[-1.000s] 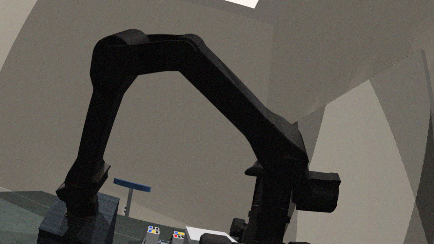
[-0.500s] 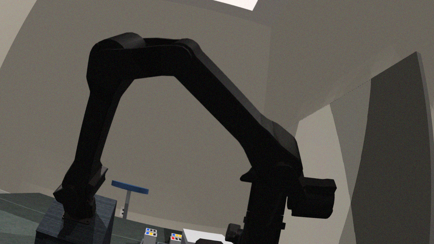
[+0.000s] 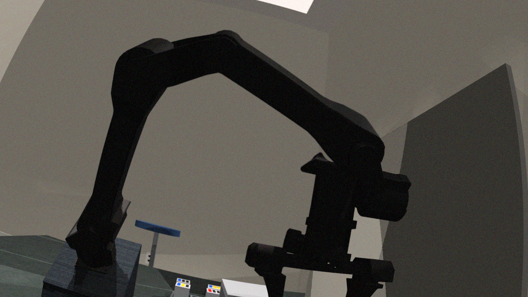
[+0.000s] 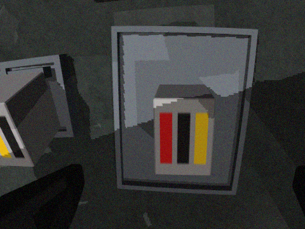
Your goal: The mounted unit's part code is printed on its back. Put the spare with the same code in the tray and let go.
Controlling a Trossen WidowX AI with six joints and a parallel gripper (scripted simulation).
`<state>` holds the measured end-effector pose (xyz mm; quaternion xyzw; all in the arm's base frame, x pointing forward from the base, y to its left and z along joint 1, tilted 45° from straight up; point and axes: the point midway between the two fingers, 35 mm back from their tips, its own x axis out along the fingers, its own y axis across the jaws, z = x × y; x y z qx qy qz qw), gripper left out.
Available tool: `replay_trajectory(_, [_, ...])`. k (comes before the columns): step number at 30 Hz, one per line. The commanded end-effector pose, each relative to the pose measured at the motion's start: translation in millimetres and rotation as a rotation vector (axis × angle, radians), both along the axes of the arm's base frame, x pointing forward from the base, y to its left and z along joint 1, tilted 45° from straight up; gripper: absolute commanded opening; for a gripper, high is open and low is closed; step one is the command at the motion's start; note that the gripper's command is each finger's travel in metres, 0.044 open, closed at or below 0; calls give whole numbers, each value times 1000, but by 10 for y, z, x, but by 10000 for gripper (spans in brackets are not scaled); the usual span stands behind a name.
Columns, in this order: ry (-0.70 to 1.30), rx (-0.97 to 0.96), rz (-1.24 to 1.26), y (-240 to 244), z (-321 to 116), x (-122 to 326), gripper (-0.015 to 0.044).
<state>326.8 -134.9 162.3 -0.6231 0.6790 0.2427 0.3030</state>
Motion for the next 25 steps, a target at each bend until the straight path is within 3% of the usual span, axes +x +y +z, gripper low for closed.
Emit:
replay_trajectory(1, [-8, -8, 12, 294, 302, -13, 440])
replay_trajectory(25, [-14, -2, 26, 298, 268, 19, 440])
